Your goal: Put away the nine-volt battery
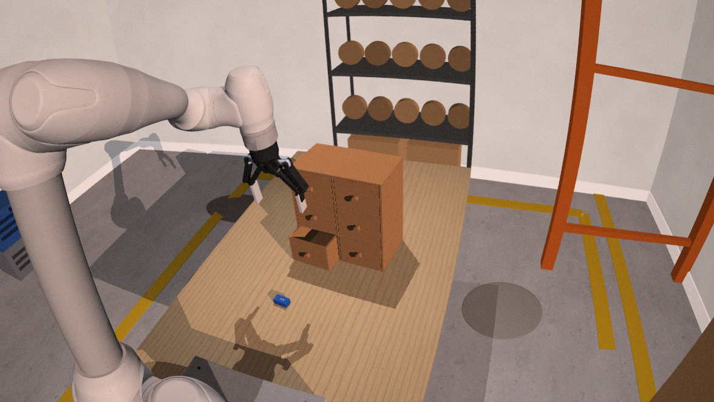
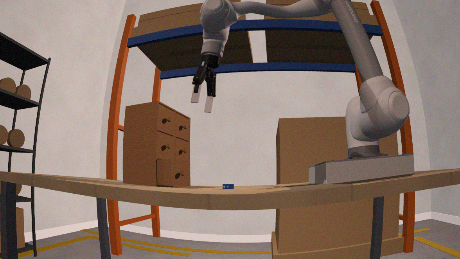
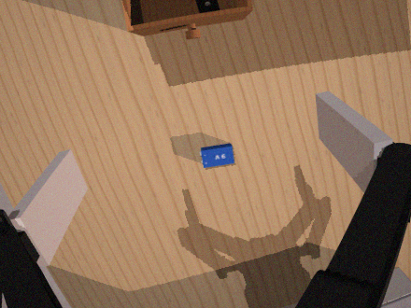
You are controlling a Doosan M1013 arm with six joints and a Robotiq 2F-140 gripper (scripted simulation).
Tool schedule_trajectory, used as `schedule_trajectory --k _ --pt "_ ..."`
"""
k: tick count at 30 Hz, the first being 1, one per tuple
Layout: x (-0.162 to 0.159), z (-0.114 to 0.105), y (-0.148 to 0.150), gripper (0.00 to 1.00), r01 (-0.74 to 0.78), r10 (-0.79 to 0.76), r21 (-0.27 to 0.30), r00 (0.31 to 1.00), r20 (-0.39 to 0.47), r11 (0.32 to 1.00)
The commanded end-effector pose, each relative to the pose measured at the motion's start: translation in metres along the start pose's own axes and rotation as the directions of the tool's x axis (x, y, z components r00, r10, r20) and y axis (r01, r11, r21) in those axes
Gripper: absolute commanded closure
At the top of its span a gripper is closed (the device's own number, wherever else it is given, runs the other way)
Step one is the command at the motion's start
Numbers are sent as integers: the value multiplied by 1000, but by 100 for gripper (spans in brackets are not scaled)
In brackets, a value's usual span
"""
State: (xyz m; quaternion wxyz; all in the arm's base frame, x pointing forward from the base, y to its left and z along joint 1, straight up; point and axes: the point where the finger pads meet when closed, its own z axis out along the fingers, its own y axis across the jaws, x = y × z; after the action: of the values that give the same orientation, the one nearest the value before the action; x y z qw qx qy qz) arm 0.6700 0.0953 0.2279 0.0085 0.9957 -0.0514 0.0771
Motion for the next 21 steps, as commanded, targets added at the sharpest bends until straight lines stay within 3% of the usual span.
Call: schedule_trajectory --k 1,13,21 --pt "8 12 2 0 37 -37 -12 997 -75 999" --pt "50 70 4 0 149 -163 -66 899 -406 987" --pt "60 83 5 0 170 -189 -85 861 -472 982"
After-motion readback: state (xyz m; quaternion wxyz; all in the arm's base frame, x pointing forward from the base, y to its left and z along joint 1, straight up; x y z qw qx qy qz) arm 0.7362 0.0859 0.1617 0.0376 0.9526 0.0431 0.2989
